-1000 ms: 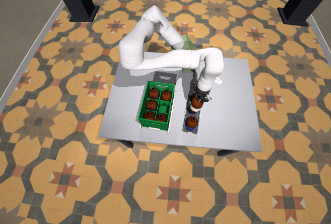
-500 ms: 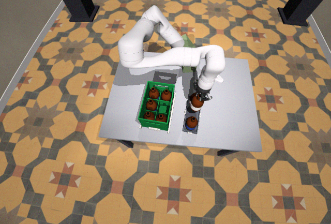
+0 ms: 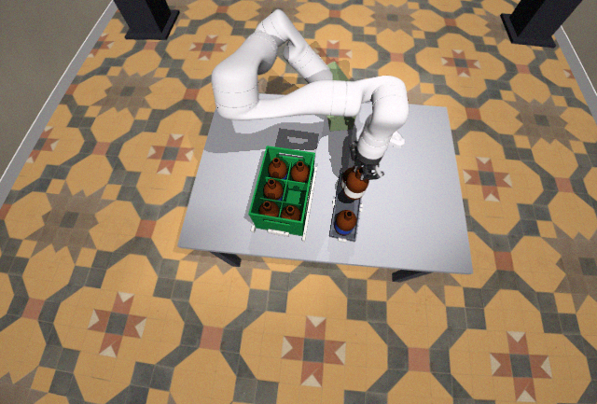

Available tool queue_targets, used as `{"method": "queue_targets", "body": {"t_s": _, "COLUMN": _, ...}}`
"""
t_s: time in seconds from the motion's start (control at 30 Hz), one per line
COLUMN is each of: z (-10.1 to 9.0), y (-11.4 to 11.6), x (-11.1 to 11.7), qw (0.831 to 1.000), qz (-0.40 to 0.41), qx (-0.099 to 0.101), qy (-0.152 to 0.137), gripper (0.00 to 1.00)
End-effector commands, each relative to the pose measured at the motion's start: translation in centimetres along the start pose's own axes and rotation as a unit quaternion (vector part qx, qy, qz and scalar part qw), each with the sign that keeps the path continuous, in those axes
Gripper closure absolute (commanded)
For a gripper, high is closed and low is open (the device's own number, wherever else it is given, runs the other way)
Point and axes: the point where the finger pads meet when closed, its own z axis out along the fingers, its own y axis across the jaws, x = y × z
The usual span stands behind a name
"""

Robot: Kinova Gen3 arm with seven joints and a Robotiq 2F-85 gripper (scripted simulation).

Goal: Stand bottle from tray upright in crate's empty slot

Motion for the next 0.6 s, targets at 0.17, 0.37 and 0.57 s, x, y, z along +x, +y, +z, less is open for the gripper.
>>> {"method": "queue_targets", "body": {"t_s": 0.17, "z": -0.82, "y": -0.01, "x": 0.03, "qw": 1.0, "qz": -0.003, "qx": 0.0, "qy": 0.0, "gripper": 1.0}}
{"method": "queue_targets", "body": {"t_s": 0.37, "z": -0.87, "y": -0.01, "x": 0.03, "qw": 1.0, "qz": -0.003, "qx": 0.0, "qy": 0.0, "gripper": 1.0}}
{"method": "queue_targets", "body": {"t_s": 0.57, "z": -0.87, "y": -0.01, "x": 0.03, "qw": 1.0, "qz": -0.003, "qx": 0.0, "qy": 0.0, "gripper": 1.0}}
